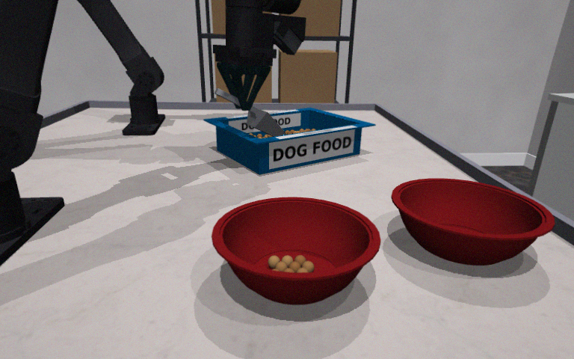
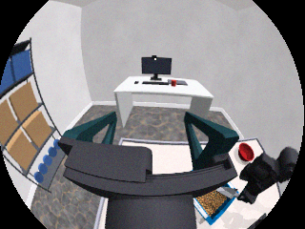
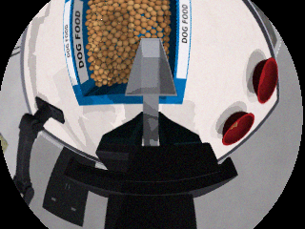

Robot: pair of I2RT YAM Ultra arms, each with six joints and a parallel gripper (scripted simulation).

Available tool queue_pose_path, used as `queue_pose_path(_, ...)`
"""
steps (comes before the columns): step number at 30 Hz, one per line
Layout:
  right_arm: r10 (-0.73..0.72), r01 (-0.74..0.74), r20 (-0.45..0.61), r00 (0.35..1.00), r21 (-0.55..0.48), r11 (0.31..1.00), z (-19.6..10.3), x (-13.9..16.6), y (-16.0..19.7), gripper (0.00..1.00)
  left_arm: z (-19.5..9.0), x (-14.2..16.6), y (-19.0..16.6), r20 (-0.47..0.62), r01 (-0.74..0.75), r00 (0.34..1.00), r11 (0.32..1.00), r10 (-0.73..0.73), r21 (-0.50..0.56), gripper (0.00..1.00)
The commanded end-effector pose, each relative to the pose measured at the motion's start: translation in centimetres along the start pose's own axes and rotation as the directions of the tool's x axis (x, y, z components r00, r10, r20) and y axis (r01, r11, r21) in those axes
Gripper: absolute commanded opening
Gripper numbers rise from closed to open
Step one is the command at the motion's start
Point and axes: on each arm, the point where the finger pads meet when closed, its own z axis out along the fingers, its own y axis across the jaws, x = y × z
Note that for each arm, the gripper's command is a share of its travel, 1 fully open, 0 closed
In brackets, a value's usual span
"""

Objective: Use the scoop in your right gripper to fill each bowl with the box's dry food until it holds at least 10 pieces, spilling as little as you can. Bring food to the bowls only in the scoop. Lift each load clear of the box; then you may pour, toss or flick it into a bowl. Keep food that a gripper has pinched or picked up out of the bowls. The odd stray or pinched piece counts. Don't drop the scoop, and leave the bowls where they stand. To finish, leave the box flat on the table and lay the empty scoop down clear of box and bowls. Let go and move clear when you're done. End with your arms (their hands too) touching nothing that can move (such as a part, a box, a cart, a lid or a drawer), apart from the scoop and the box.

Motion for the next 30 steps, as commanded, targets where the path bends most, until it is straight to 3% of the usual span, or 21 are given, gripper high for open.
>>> queue_pose_path(1, -0.005, 0.005, 0.050, 0.999, -0.002, 1.000, -0.6, 0.1, 0.4, 0.00, -0.3, -0.9, 0.0, 0.019, 0.000, 1.000, 1.000, 0.000, 0.000, 1.00)
queue_pose_path(4, 0.014, -0.012, 0.105, 0.994, -0.015, 1.000, -2.7, -1.3, -0.1, 0.00, -0.3, -0.9, 0.0, 0.019, 0.000, 1.000, 1.000, 0.000, 0.000, 1.00)
queue_pose_path(12, 0.004, -0.003, 0.068, 0.998, -0.010, 1.000, -1.6, -1.0, 0.2, 0.00, -0.3, -0.9, 0.0, 0.019, 0.000, 1.000, 1.000, 0.000, 0.000, 1.00)
queue_pose_path(14, 0.009, -0.009, 0.004, 1.000, 0.006, 1.000, 1.1, -0.3, -0.5, 0.00, -0.3, -0.9, 0.0, 0.019, 0.000, 1.000, 1.000, 0.000, 0.000, 1.00)
queue_pose_path(24, 0.000, 0.000, 0.020, 1.000, 0.001, 1.000, 1.8, -1.1, -0.1, 0.00, -0.3, -0.9, 0.0, 0.019, 0.000, 1.000, 1.000, 0.000, 0.000, 1.00)
queue_pose_path(26, 0.004, -0.004, 0.072, 0.997, -0.010, 1.000, -0.1, -1.5, -0.1, 0.00, -0.3, -0.9, 0.0, 0.019, 0.000, 1.000, 1.000, 0.000, 0.000, 1.00)
queue_pose_path(30, 0.004, -0.004, 0.040, 0.999, -0.004, 1.000, 0.7, -0.5, -0.3, 0.00, -0.3, -0.9, 0.0, 0.019, 0.000, 1.000, 1.000, 0.000, 0.000, 1.00)
